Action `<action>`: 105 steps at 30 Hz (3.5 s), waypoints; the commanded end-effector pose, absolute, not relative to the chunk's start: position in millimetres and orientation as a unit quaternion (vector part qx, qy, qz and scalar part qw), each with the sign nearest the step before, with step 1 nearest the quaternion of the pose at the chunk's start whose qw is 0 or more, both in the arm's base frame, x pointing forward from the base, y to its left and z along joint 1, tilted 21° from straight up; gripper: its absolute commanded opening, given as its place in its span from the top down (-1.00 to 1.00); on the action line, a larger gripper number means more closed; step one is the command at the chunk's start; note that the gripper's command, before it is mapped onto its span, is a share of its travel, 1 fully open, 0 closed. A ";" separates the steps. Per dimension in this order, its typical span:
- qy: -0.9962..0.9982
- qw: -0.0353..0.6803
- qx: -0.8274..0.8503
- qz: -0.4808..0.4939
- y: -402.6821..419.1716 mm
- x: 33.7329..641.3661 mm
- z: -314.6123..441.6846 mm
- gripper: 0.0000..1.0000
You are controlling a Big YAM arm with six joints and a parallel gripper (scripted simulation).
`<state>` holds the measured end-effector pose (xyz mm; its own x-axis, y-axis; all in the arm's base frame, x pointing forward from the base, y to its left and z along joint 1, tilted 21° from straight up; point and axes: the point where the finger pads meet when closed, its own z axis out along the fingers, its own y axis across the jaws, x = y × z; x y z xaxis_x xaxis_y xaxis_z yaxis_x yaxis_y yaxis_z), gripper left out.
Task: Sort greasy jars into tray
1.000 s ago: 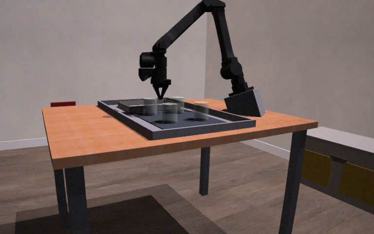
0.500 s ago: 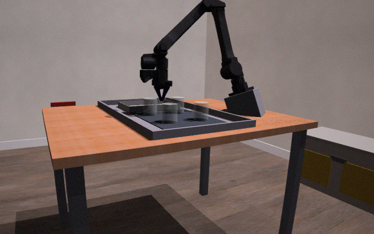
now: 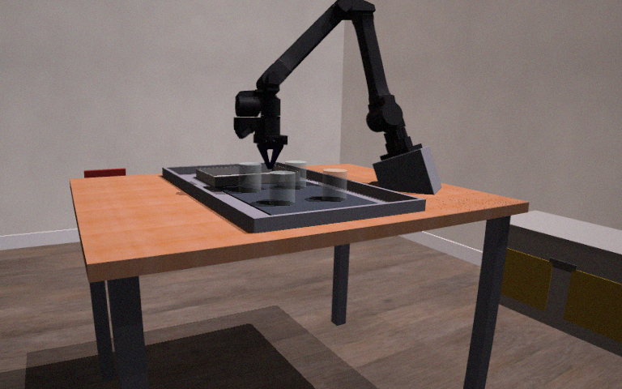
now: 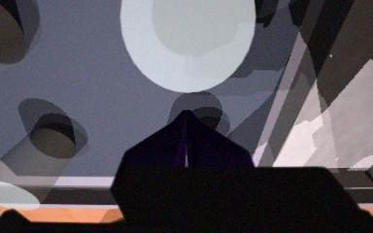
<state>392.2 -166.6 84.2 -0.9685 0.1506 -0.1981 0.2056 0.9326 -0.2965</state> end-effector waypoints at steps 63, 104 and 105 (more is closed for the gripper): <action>0.979 0.089 0.090 -0.160 -171.3 401.5 85.3 1.00; 0.979 0.089 0.090 -0.160 -172.0 406.2 86.3 1.00; 0.979 0.089 0.090 -0.160 -172.0 406.4 86.3 1.00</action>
